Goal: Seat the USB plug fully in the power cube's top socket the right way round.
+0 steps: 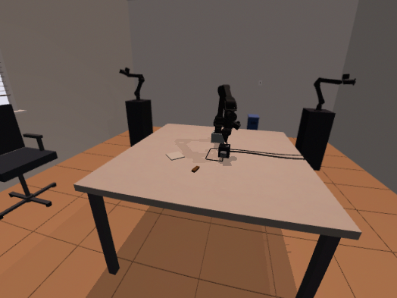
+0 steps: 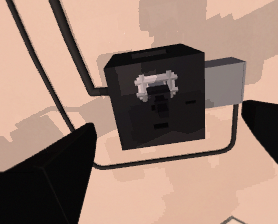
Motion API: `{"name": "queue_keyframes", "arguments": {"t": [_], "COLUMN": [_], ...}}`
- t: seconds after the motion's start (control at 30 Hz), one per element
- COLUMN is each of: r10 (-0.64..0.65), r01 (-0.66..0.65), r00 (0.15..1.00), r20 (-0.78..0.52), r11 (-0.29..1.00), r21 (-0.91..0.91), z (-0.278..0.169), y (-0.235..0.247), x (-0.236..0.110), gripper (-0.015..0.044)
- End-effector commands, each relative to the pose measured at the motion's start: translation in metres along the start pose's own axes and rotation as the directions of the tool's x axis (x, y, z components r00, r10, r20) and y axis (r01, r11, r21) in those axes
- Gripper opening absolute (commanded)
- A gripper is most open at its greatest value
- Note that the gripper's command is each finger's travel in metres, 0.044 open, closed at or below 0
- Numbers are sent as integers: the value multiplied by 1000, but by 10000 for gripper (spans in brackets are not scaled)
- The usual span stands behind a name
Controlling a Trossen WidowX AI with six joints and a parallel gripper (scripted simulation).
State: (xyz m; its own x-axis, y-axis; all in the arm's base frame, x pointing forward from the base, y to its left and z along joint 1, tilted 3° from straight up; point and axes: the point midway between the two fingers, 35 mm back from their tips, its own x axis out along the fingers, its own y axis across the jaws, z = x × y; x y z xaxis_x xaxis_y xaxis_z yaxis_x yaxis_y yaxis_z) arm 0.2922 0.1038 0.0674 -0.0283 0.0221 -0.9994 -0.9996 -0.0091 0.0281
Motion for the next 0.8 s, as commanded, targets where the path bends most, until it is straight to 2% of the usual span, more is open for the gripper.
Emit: {"name": "queue_keyframes", "arguments": {"t": [0.0, 0.33, 0.77], "r10": [5, 5, 2], "r01": [-5, -5, -2], "r00": [1000, 1000, 1000], "r20": [4, 4, -1], "r11": [1000, 1000, 1000], "r21": [-5, -5, -1], "z": [1, 1, 0], "y": [1, 1, 0], "x": [5, 12, 10], "gripper": [440, 440, 99]}}
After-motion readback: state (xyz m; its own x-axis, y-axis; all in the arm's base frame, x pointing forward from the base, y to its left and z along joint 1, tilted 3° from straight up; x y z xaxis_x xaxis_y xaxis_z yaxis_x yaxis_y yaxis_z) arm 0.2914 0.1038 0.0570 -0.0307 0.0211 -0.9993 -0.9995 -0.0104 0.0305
